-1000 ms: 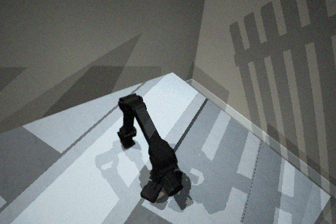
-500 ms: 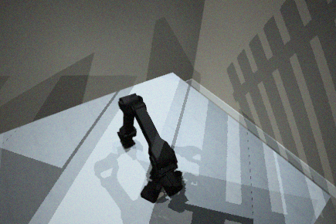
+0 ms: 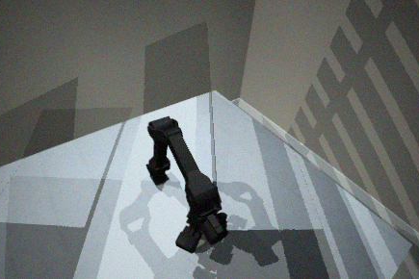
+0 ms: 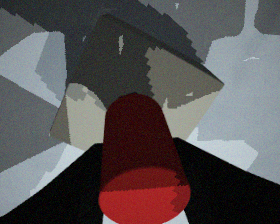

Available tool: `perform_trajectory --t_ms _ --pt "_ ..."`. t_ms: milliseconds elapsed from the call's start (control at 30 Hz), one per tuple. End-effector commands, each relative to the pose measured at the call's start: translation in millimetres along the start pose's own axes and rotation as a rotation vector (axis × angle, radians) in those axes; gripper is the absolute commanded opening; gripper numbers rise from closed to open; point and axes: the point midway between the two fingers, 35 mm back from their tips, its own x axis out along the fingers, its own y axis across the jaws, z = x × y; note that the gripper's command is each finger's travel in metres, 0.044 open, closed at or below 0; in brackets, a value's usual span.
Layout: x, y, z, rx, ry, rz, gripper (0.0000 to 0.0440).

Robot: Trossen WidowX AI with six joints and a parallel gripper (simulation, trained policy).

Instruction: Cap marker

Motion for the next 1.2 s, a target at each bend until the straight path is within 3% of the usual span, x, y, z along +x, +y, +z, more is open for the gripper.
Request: perform_trajectory --t_ms 0,433,833,1167 --pt "18 -1 -6 -0.003 0.055 0.019 0.0126" --pt "21 1 -10 -0.042 0.061 0.023 0.0159" --pt "7 9 -17 -0.083 0.029 -0.002 0.044" --pt "-26 7 -14 -0.103 -0.04 -0.061 0.044"
